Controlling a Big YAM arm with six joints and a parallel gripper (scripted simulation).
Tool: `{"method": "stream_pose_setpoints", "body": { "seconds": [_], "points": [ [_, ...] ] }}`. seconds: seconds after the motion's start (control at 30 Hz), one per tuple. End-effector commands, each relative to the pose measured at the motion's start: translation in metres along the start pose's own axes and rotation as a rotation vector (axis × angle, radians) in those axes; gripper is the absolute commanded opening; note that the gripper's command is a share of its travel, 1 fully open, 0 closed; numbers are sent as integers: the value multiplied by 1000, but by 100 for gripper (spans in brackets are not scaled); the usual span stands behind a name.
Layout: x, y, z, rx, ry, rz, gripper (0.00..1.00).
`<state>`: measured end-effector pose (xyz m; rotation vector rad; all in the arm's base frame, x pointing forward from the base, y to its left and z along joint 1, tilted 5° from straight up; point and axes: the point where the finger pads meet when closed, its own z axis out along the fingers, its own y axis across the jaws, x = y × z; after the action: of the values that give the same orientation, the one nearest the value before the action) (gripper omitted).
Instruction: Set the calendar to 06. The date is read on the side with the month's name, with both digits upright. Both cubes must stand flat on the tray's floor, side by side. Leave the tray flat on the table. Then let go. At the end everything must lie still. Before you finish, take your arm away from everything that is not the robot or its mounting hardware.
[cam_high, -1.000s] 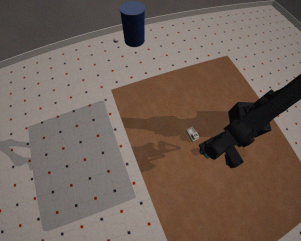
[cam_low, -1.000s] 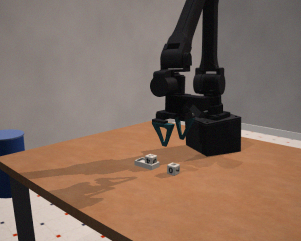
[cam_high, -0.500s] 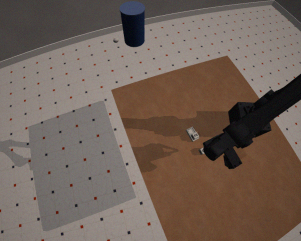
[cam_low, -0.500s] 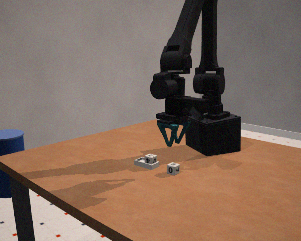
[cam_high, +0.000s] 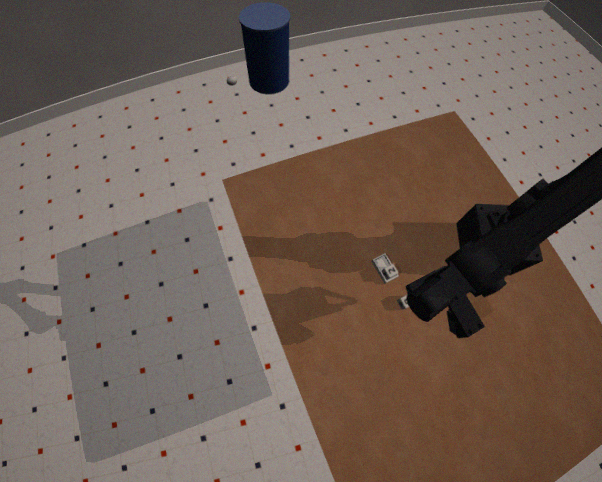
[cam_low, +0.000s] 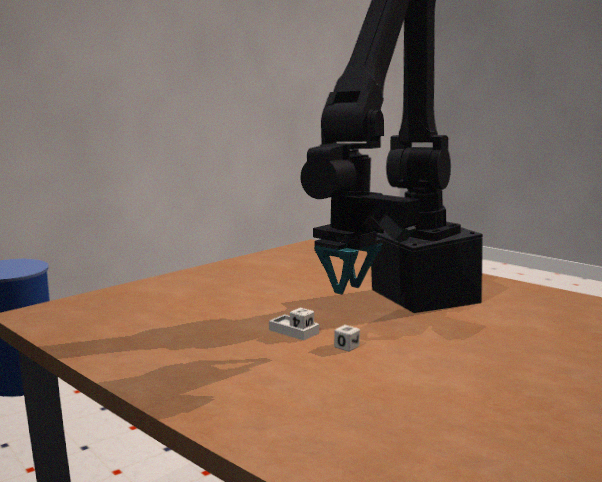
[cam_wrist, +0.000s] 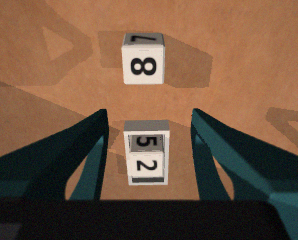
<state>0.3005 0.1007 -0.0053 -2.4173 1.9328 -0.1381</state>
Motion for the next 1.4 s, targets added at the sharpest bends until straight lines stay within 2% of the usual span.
{"method": "stream_pose_setpoints", "body": {
  "seconds": [0.0, 0.73, 1.37],
  "points": [
    [-5, 2, 5, -2, -3, -1, 45],
    [-5, 2, 7, -2, -3, -1, 45],
    [-2, 2, 28, -3, -2, 1, 45]
  ]
}}
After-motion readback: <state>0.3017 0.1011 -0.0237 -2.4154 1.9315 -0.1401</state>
